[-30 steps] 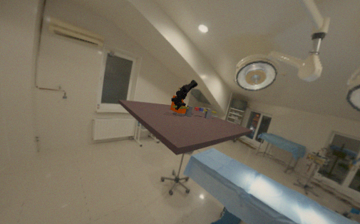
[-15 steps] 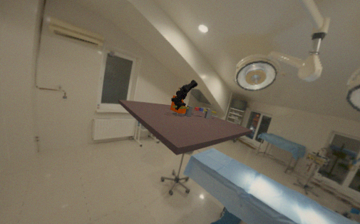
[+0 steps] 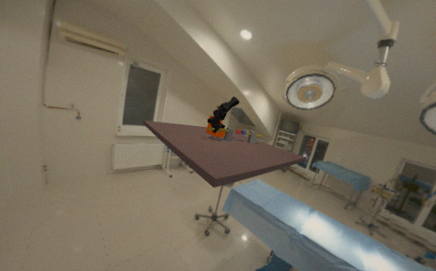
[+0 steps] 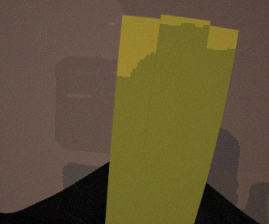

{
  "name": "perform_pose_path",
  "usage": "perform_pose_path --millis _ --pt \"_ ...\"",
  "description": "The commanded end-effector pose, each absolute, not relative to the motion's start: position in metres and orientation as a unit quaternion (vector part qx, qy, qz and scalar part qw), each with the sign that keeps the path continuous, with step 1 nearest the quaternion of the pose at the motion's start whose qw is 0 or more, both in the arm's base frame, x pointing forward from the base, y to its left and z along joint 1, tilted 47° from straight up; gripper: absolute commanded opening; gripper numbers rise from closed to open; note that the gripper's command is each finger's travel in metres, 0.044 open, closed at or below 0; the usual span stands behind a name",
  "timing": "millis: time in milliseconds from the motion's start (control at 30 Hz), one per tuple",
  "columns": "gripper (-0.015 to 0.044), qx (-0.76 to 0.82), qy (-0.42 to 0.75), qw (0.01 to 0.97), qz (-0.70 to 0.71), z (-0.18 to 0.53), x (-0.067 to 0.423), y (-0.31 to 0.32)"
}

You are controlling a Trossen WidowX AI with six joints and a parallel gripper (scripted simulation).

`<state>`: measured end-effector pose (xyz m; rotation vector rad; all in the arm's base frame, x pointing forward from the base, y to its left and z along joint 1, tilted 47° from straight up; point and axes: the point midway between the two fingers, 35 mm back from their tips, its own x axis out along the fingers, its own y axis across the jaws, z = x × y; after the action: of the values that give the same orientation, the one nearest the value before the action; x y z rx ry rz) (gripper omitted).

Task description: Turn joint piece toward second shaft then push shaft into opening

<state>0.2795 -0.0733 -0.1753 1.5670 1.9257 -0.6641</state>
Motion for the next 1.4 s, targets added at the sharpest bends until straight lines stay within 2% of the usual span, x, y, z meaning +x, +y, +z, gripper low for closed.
perform_pose_path --millis 0,1367 --pt "0.0 0.587 0.717 0.282 -0.247 -0.174 0.279 -0.072" --pt "0.0 0.611 0.698 0.287 -0.239 -0.13 0.272 -0.028"
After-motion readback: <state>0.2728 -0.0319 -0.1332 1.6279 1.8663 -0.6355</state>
